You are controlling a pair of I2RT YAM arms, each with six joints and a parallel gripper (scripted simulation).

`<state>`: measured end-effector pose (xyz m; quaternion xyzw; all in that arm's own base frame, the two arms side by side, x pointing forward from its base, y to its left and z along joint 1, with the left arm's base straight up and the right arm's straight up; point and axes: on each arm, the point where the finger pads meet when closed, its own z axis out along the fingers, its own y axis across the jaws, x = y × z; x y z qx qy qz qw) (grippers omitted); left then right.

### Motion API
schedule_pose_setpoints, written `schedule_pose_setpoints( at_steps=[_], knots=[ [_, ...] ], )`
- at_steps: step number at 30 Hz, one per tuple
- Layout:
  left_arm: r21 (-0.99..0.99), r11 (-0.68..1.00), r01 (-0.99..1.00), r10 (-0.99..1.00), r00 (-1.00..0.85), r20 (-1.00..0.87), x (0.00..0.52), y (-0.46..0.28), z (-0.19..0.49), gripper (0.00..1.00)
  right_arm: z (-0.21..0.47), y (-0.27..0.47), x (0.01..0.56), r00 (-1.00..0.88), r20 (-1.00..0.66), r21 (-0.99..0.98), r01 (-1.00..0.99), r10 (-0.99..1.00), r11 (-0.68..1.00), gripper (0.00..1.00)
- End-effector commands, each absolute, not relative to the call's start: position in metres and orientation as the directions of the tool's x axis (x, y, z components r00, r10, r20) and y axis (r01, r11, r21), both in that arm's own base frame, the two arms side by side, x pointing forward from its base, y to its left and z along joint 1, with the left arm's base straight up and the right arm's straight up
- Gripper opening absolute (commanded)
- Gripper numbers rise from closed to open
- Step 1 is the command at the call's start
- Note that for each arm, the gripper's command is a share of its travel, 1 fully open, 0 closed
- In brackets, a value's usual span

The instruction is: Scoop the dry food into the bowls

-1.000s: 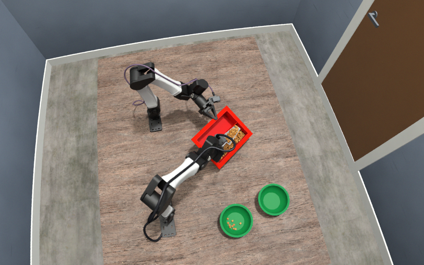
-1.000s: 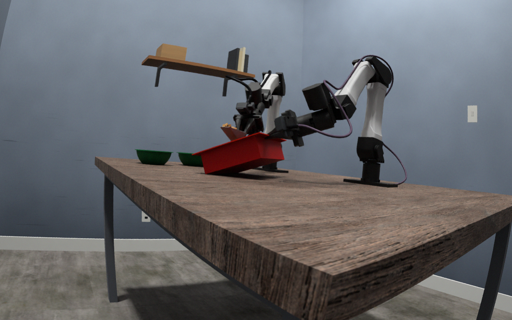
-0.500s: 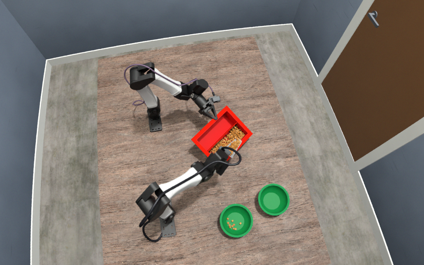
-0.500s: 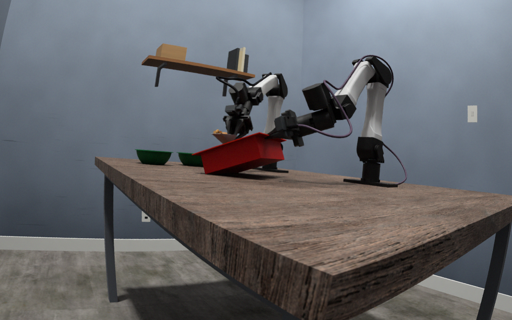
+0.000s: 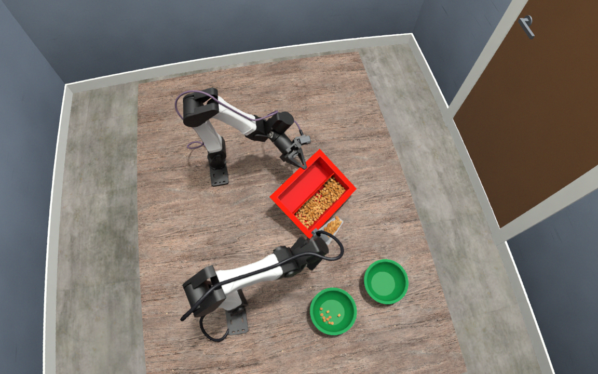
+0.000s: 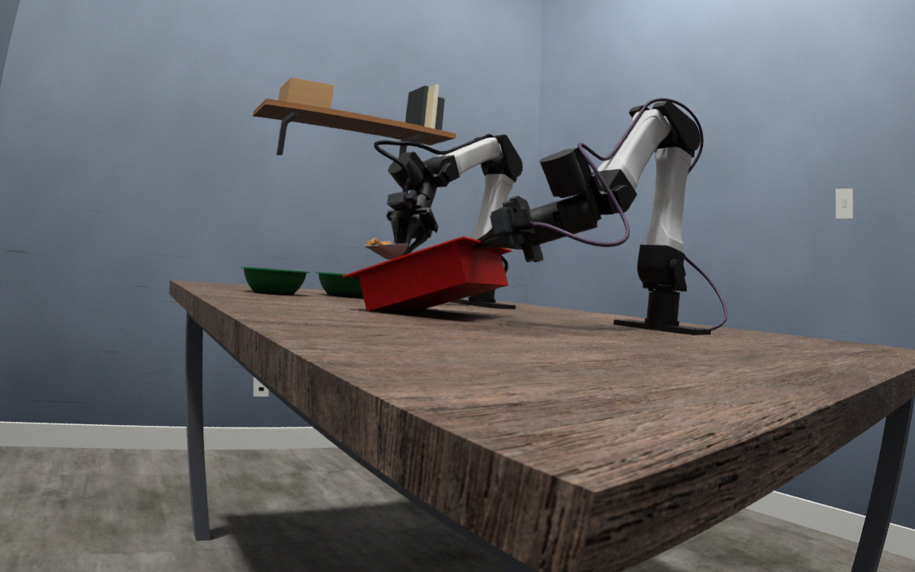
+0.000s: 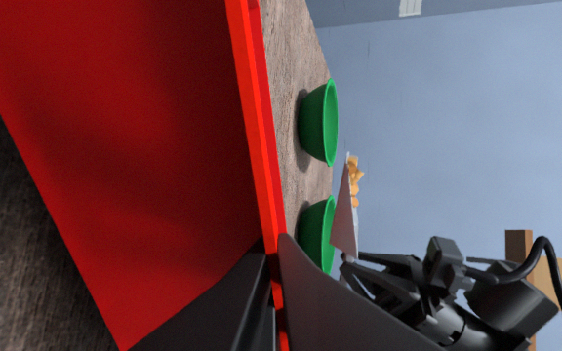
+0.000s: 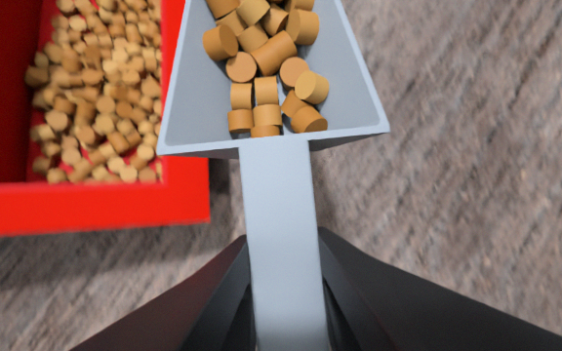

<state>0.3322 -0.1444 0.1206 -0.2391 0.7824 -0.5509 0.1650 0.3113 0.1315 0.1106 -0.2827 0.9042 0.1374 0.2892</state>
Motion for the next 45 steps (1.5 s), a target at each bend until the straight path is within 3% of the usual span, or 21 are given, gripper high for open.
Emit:
schedule_pose_setpoints(
  at_steps=[1, 31, 45],
  knots=[
    [-0.958, 0.283, -0.055, -0.535, -0.837, -0.11, 0.343, -0.147, 0.155, 0.0, 0.123, 0.116, 0.307, -0.654, -0.625, 0.092, -0.604, -0.426, 0.792, 0.0],
    [-0.958, 0.283, -0.055, -0.535, -0.837, -0.11, 0.343, -0.147, 0.155, 0.0, 0.123, -0.028, 0.263, -0.765, -0.621, 0.155, -0.33, -0.168, 0.931, 0.0],
    [-0.958, 0.283, -0.055, -0.535, -0.837, -0.11, 0.343, -0.147, 0.155, 0.0, 0.114, -0.097, 0.224, -0.778, -0.628, 0.176, -0.095, 0.037, 0.98, 0.0]
  ],
)
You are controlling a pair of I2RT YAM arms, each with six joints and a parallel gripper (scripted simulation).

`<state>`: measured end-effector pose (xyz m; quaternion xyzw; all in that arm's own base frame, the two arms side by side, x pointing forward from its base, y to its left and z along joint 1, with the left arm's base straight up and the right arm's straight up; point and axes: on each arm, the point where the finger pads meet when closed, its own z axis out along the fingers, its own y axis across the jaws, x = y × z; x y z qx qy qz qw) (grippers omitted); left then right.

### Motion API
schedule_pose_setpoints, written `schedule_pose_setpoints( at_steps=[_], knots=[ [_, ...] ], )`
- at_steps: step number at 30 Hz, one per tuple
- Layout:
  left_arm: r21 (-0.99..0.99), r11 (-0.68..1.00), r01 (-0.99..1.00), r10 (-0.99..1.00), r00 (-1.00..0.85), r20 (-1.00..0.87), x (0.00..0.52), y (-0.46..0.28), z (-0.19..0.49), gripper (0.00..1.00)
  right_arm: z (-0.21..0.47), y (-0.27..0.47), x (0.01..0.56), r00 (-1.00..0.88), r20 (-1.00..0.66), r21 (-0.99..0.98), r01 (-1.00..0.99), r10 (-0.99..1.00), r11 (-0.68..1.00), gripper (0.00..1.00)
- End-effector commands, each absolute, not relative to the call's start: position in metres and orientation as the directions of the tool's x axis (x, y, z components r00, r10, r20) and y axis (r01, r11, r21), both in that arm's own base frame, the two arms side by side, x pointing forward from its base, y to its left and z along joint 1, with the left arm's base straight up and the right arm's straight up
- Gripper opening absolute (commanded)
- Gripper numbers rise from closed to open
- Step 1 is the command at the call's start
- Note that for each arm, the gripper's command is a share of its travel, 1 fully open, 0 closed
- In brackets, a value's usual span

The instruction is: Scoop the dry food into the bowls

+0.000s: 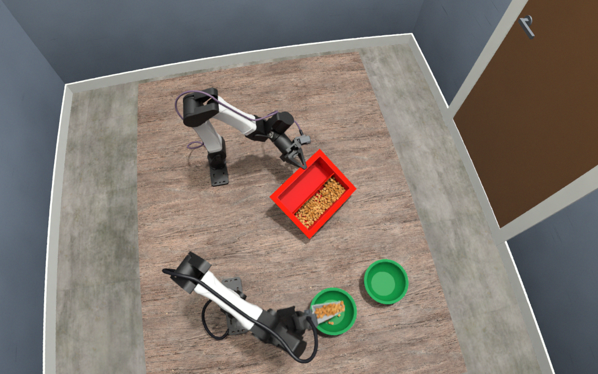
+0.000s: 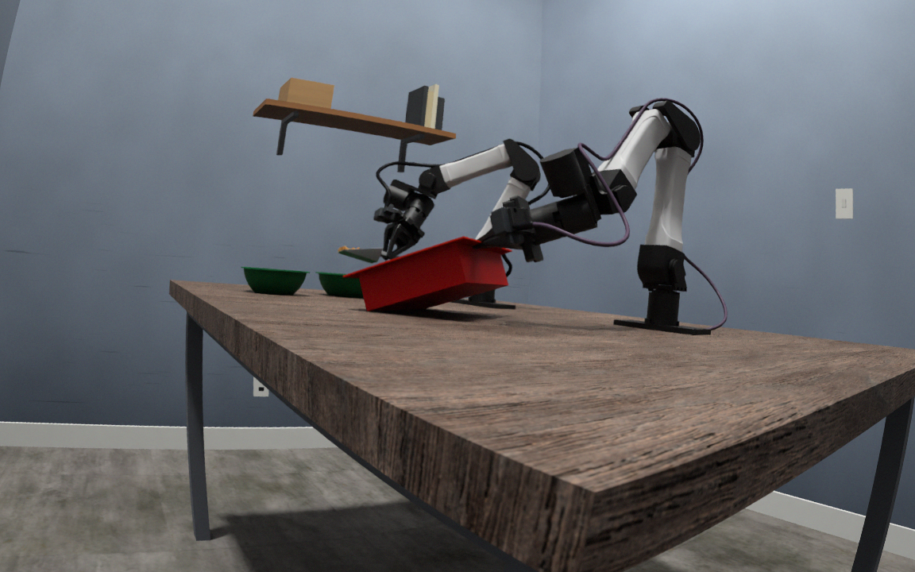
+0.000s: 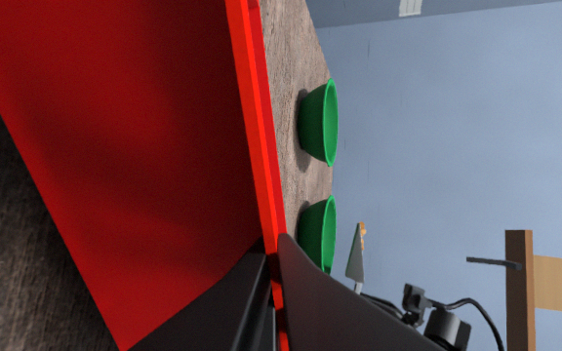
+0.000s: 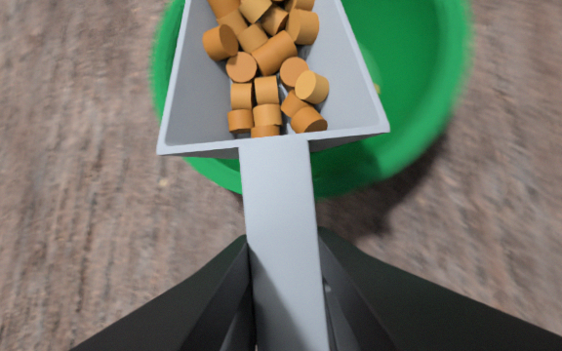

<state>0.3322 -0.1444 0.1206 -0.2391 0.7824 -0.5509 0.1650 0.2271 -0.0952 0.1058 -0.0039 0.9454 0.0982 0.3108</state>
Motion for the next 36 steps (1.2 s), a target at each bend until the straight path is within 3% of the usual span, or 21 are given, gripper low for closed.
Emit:
schedule_pose_setpoints(
  at_steps=[1, 36],
  knots=[
    [-0.958, 0.283, -0.055, -0.535, -0.837, -0.11, 0.343, -0.147, 0.155, 0.0, 0.114, -0.097, 0.224, -0.778, -0.628, 0.176, -0.095, 0.037, 0.98, 0.0],
    [-0.958, 0.283, -0.055, -0.535, -0.837, -0.11, 0.343, -0.147, 0.155, 0.0, 0.13, -0.109, 0.228, -0.829, -0.559, 0.059, -0.024, 0.013, 0.998, 0.0]
  ],
)
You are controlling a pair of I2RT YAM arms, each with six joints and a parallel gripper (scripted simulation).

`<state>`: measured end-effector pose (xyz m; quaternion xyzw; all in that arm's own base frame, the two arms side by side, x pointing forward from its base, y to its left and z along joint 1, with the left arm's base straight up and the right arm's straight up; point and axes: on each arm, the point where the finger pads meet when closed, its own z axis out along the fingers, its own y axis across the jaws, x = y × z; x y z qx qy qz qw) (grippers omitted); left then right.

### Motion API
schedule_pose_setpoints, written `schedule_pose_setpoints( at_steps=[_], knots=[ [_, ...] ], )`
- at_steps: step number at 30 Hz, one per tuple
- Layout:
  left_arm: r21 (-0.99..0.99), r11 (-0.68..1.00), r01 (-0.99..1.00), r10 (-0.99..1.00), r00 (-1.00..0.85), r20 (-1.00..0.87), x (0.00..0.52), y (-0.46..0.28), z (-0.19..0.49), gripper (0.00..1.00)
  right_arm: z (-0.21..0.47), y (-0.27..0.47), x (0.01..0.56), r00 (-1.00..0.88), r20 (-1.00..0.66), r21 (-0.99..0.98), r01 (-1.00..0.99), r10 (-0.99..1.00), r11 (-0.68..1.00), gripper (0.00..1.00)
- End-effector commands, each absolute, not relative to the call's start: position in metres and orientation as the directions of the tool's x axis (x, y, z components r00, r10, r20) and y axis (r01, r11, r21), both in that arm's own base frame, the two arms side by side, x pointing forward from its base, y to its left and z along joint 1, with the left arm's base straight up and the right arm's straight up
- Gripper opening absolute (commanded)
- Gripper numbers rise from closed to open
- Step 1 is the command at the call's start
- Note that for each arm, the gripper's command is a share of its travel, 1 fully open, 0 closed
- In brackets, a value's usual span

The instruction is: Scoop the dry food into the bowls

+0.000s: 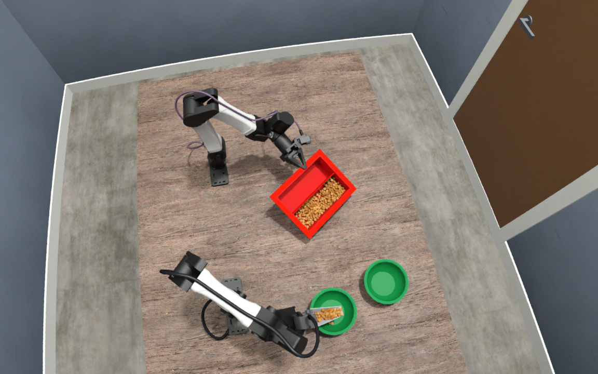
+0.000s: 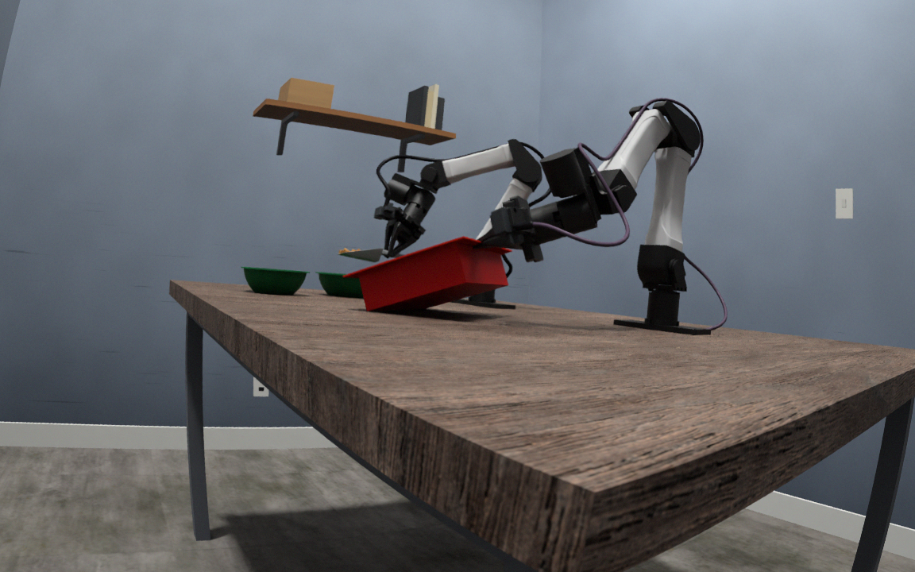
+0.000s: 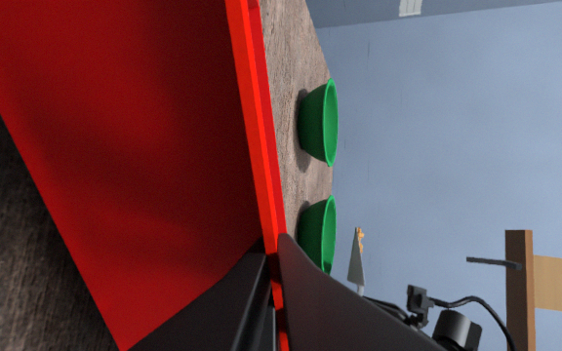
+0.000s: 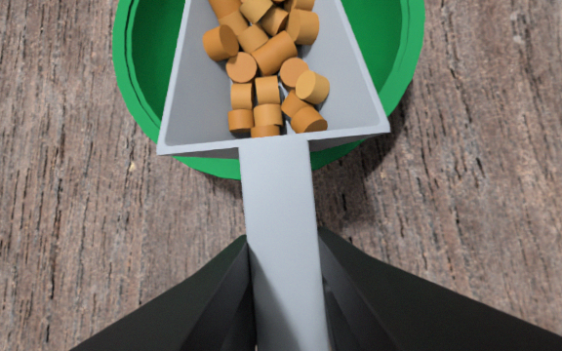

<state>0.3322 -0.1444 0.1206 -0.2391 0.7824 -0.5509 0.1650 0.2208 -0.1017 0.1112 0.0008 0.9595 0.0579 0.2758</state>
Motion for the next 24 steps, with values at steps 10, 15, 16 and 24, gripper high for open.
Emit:
schedule_pose_setpoints(
  at_steps=[10, 15, 16, 24],
  knots=[
    [-0.958, 0.283, -0.056, -0.536, -0.837, -0.109, 0.3432, -0.1469, 0.1548, 0.0, 0.1349, -0.1092, 0.23, -0.844, -0.536, 0.019, -0.02, -0.007, 1.0, 0.0],
    [-0.958, 0.283, -0.056, -0.536, -0.837, -0.109, 0.3432, -0.1469, 0.1548, 0.0, 0.1329, -0.1085, 0.2301, -0.86, -0.509, 0.013, -0.018, -0.009, 1.0, 0.0],
    [-0.958, 0.283, -0.056, -0.536, -0.837, -0.109, 0.3432, -0.1469, 0.1548, 0.0, 0.1329, -0.1085, 0.2301, -0.86, -0.509, 0.013, -0.018, -0.009, 1.0, 0.0],
    [-0.958, 0.283, -0.055, -0.535, -0.837, -0.11, 0.3432, -0.1469, 0.1548, 0.0, 0.1329, -0.1091, 0.2325, -0.875, -0.485, -0.008, -0.016, -0.018, 1.0, 0.0]
  ],
)
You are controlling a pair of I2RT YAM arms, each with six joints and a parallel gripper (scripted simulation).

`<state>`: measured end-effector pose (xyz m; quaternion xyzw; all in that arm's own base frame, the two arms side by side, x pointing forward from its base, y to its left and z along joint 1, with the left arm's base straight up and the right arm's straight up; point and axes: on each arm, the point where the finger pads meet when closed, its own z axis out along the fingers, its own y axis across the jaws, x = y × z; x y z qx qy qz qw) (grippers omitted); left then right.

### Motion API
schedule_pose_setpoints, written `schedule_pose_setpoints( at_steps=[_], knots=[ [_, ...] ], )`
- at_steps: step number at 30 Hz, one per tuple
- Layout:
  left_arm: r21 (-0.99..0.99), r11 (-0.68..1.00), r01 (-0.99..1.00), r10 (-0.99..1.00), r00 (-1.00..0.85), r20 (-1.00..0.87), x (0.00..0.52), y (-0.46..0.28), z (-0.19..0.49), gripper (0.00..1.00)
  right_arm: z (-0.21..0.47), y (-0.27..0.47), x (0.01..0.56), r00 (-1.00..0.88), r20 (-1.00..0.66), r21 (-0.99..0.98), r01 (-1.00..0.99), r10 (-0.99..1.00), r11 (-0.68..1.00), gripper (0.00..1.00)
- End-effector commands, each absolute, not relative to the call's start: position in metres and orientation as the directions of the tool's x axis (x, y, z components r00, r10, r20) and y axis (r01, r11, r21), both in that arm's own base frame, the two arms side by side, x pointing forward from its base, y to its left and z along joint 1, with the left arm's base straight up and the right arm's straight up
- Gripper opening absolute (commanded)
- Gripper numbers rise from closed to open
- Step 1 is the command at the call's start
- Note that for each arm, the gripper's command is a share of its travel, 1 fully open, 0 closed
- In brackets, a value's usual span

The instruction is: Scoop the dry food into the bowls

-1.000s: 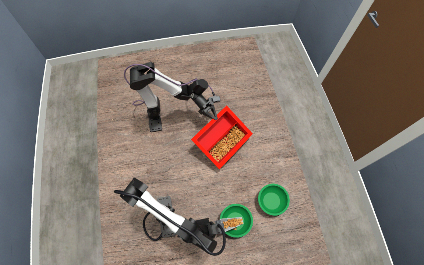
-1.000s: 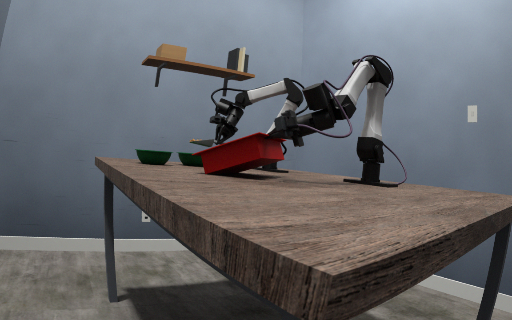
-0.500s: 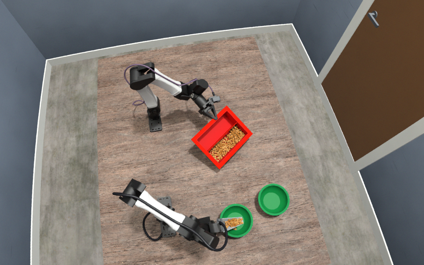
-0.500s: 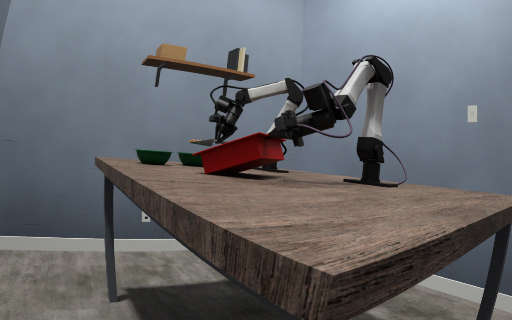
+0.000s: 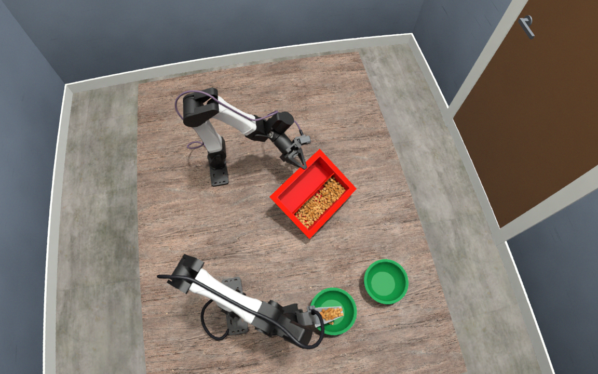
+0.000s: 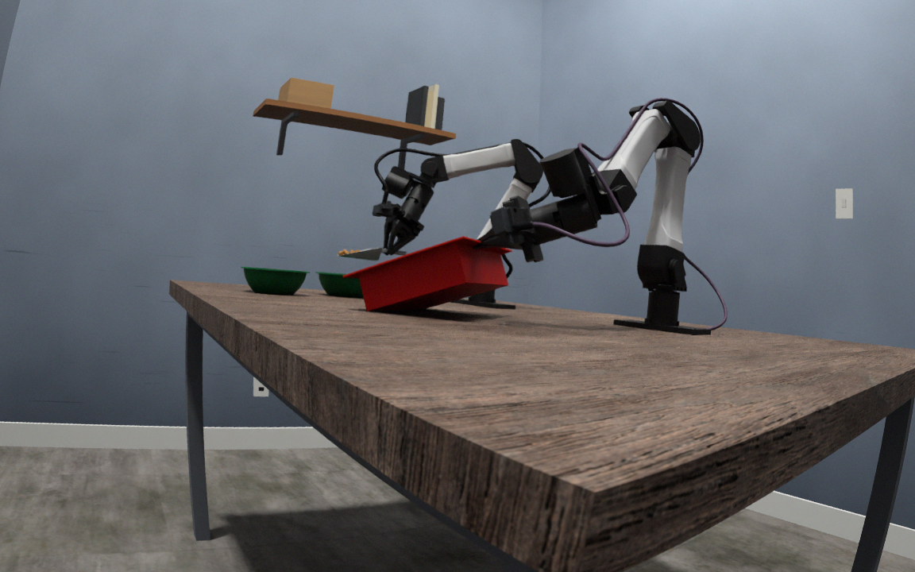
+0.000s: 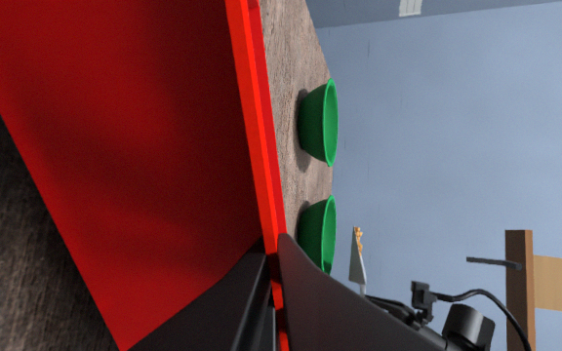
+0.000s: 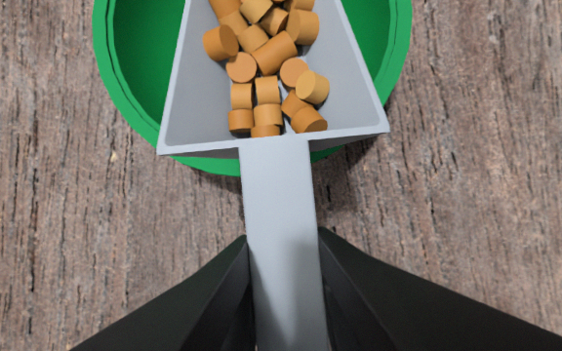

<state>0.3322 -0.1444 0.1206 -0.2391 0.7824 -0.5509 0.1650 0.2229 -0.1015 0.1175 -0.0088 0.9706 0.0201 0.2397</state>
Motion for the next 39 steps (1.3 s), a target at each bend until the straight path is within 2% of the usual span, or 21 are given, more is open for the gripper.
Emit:
schedule_pose_setpoints(
  at_steps=[1, 39],
  knots=[
    [-0.958, 0.283, -0.055, -0.535, -0.837, -0.11, 0.3432, -0.1469, 0.1548, 0.0, 0.1316, -0.108, 0.2313, -0.881, -0.473, -0.005, -0.016, -0.016, 1.0, 0.0],
    [-0.958, 0.283, -0.055, -0.535, -0.837, -0.11, 0.3432, -0.1469, 0.1548, 0.0, 0.1357, -0.1128, 0.2315, -0.891, -0.45, -0.047, -0.035, -0.052, 0.998, 0.0]
  ],
)
